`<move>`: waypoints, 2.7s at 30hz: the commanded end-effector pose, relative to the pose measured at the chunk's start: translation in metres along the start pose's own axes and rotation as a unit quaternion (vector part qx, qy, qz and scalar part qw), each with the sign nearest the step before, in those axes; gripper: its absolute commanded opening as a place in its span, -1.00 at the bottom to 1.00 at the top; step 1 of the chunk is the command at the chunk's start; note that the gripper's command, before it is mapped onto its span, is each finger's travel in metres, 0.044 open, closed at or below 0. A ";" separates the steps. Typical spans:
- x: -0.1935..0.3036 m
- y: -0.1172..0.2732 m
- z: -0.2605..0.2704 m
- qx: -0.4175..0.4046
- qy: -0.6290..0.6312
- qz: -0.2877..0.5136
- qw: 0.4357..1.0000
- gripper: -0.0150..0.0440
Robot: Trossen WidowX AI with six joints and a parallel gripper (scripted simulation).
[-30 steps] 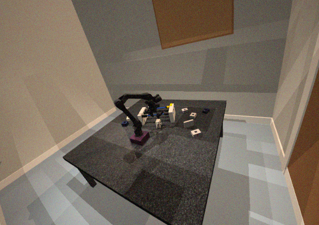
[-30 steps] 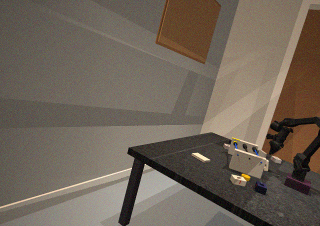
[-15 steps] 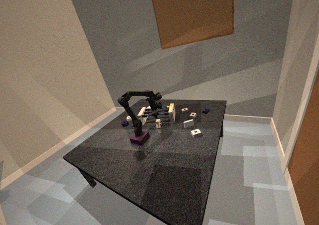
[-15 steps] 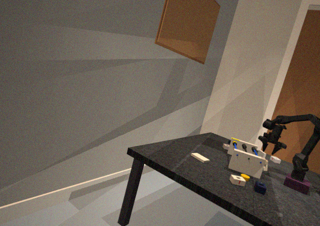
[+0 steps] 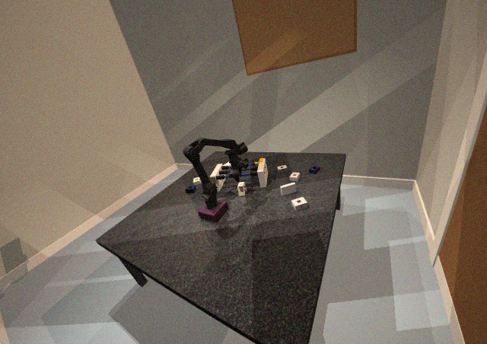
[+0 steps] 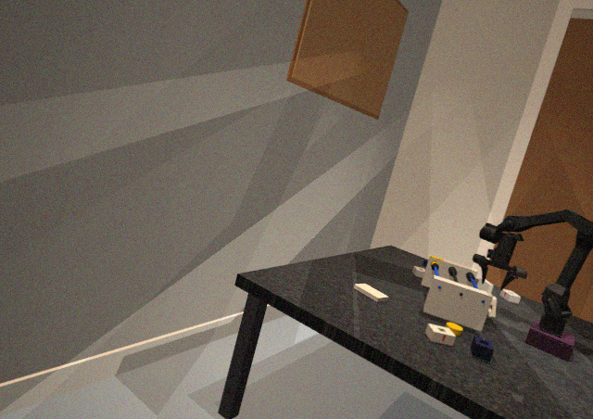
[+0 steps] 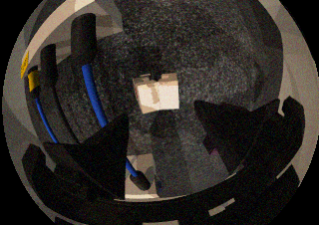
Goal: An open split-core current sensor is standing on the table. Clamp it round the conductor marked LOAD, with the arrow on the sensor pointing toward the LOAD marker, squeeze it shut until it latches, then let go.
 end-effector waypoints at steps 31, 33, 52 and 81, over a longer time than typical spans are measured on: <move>0.001 -0.044 -0.001 0.001 0.000 0.000 1.000 0.50; 0.001 -0.044 -0.001 0.001 0.000 0.000 1.000 0.46; -0.001 -0.023 0.003 0.002 -0.001 0.000 1.000 -0.44; 0.000 0.081 0.022 -0.005 -0.002 0.001 1.000 -0.49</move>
Point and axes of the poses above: the point midway between the two fingers, 35 mm back from their tips, its own y axis back along the fingers, its own z axis across the jaws, x = y × z, the point moved 1 cm from there along y, back along the fingers, and after that the axes turned 14 degrees about -y, right-handed, at the moved point
